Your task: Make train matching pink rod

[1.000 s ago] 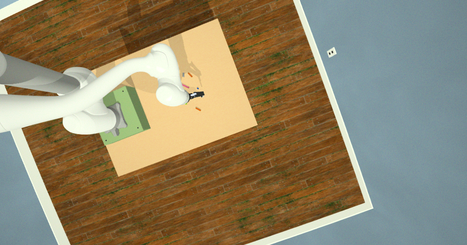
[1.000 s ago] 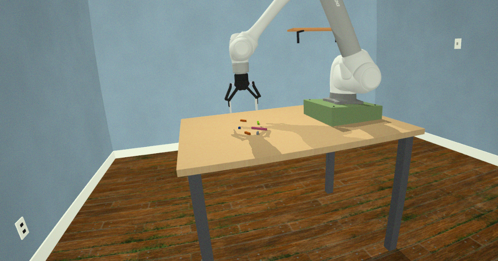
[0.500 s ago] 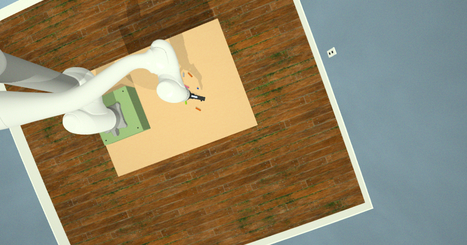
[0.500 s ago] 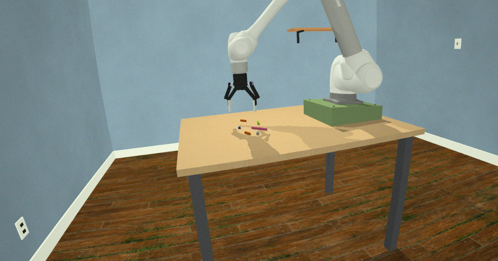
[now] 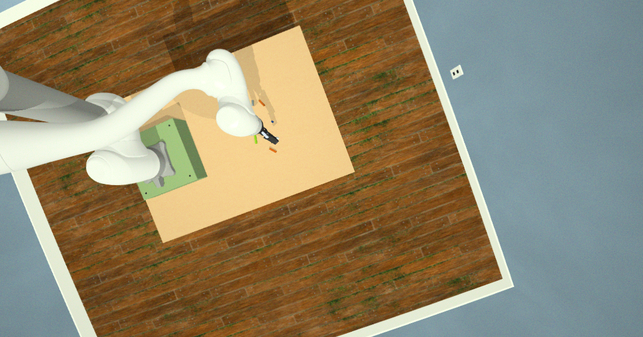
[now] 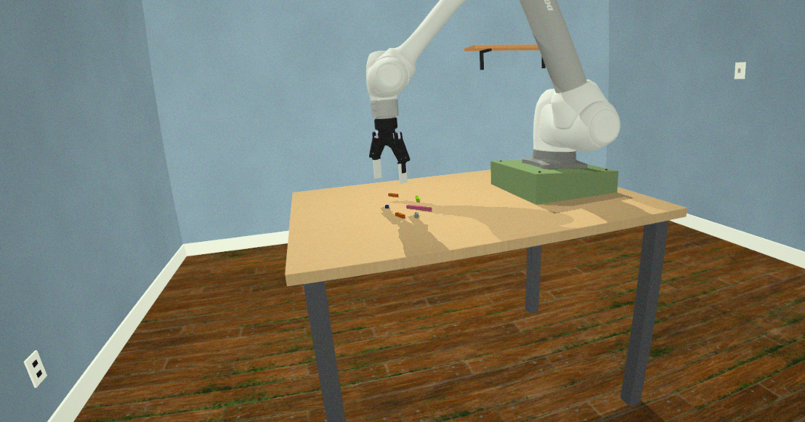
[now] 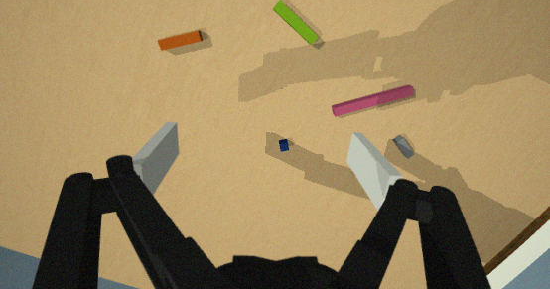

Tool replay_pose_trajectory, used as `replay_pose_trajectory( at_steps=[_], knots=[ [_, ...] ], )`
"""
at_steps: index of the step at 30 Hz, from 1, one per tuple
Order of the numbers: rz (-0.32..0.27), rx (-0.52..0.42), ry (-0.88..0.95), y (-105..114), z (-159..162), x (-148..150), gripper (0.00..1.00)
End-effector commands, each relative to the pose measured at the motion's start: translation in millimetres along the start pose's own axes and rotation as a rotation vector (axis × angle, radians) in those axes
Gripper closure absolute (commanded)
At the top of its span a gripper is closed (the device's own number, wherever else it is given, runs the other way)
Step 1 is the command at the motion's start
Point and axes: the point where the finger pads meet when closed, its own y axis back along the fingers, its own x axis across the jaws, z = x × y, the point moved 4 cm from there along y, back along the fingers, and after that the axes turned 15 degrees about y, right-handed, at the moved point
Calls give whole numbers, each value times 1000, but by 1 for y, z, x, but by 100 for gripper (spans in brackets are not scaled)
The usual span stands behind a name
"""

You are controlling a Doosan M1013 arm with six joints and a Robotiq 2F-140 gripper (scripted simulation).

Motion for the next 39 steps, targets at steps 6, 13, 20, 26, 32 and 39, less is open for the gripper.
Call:
replay_pose_trajectory(
  at_steps=[6,13,20,26,32,39],
  knots=[
    [-11,6,-362,4,17,4,0],
    [-12,4,-603,5,24,7,0],
    [-12,3,-876,7,32,10,0],
    [-13,2,-1032,8,37,12,0],
    [-13,1,-1230,9,43,15,0],
    [-13,0,-1304,9,45,16,0]
  ],
)
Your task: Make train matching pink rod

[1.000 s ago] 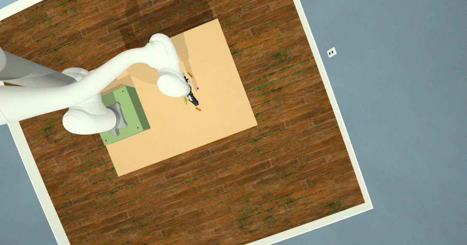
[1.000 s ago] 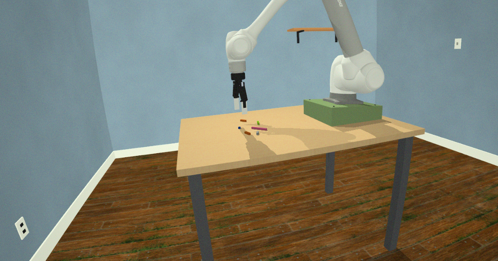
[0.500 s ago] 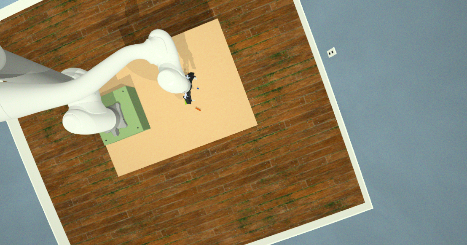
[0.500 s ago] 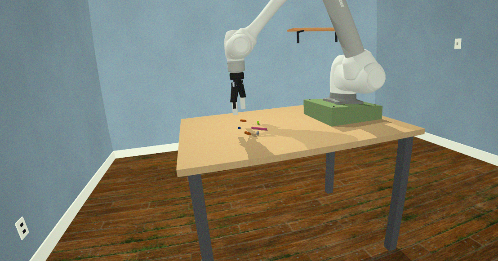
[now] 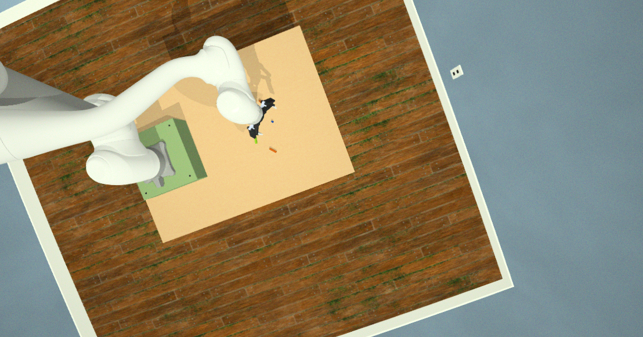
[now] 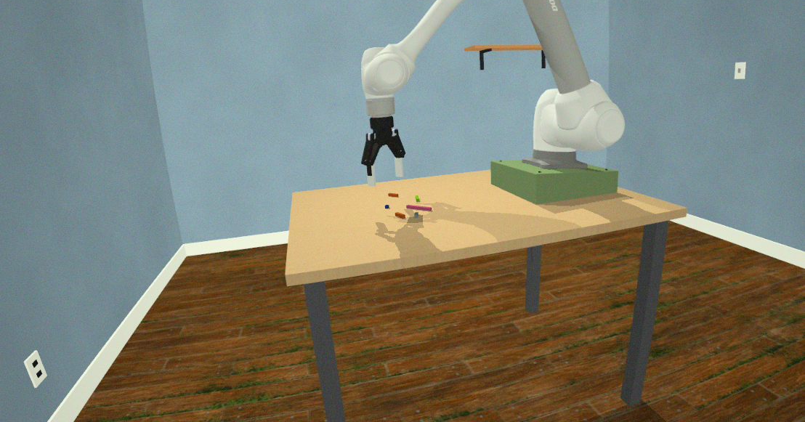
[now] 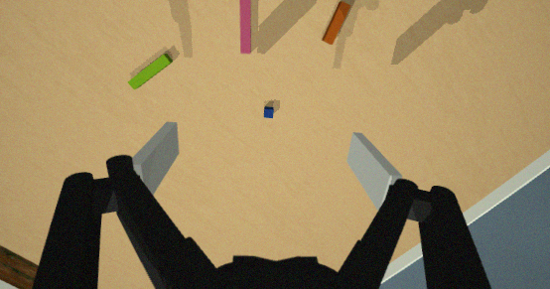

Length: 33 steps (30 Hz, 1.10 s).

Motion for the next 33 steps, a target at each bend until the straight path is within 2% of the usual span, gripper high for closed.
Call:
replay_pose_trajectory(
  at_steps=[1,5,6,33],
  knots=[
    [-5,-7,-27,2,2,5,0],
    [-5,-7,-27,2,2,5,0],
    [-5,-7,-27,2,2,5,85],
    [-5,-7,-27,2,2,5,85]
  ],
)
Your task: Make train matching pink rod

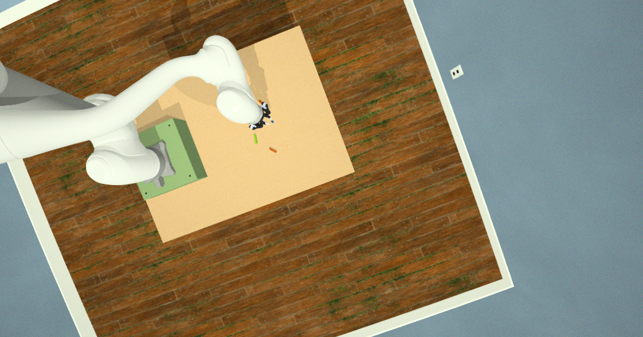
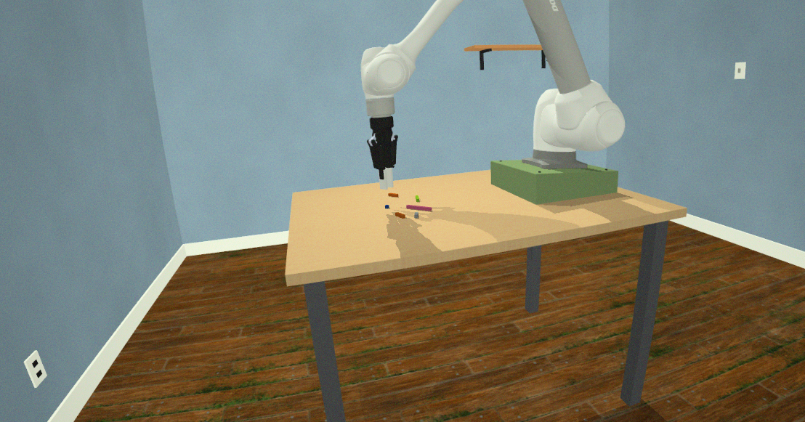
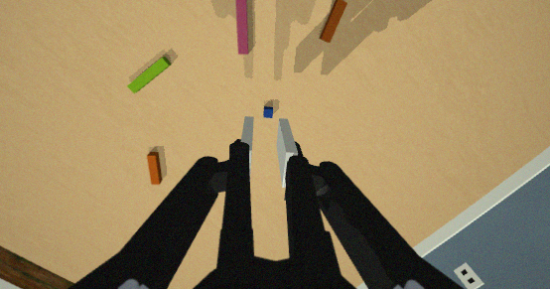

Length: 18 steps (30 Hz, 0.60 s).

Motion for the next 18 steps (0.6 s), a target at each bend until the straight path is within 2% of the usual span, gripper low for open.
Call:
replay_pose_trajectory(
  at_steps=[1,18],
  knots=[
    [-1,-6,2,2,2,4,85],
    [-1,-6,2,-1,2,4,85]
  ],
)
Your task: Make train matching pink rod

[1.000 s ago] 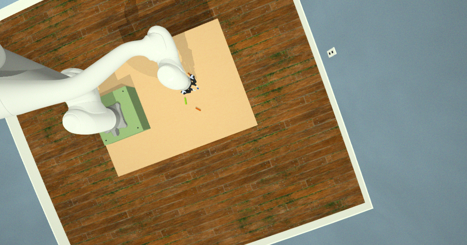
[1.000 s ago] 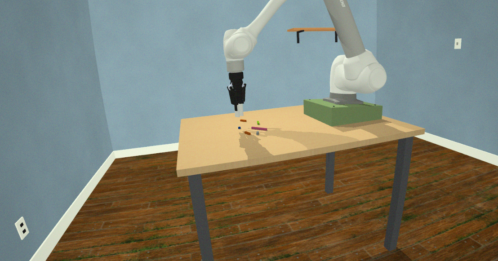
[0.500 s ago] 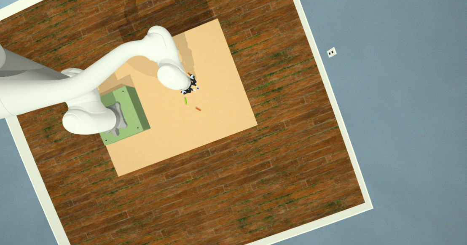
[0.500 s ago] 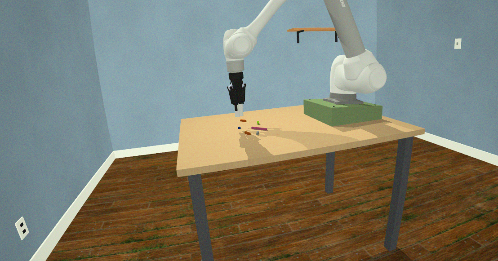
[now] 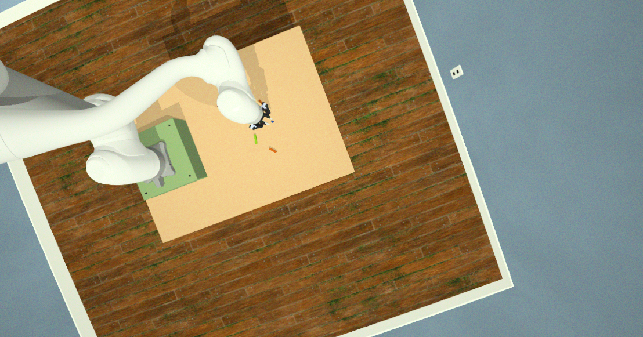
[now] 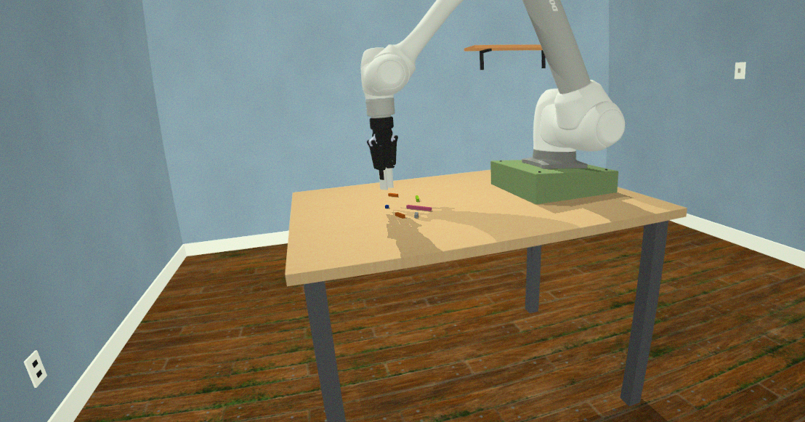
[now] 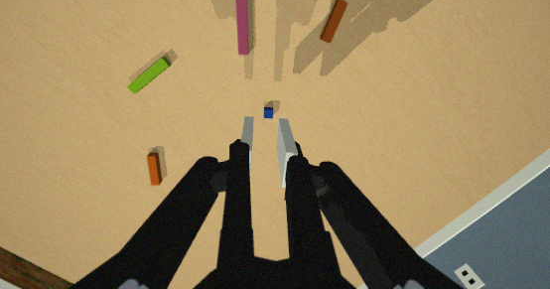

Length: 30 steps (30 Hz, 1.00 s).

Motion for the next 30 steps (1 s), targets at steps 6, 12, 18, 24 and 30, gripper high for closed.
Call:
replay_pose_trajectory(
  at_steps=[6,12,18,24,30],
  knots=[
    [0,-7,2,-3,2,4,85],
    [0,-7,2,-11,2,4,85],
    [0,-7,2,-20,3,4,85],
    [0,-7,2,-26,3,4,85],
    [0,-7,2,-35,3,4,85]
  ],
)
